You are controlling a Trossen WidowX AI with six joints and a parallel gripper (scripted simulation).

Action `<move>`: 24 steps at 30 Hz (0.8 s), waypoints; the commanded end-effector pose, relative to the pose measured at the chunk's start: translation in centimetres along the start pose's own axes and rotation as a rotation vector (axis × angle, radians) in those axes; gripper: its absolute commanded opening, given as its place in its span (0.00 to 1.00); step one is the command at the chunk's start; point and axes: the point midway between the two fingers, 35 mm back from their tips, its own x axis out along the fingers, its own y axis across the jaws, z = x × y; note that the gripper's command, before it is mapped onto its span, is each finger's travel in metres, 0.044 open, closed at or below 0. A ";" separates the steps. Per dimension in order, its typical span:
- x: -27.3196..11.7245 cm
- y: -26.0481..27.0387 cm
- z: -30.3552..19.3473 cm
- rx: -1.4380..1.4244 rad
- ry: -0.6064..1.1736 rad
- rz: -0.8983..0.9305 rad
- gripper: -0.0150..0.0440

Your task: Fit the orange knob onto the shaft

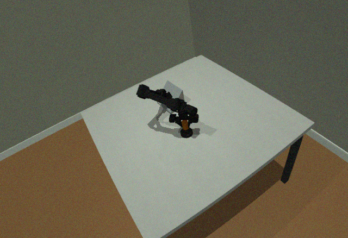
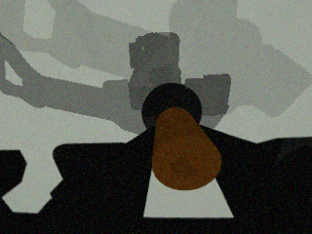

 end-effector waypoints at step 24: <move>1.2 0.0 0.0 0.003 -0.002 0.000 0.39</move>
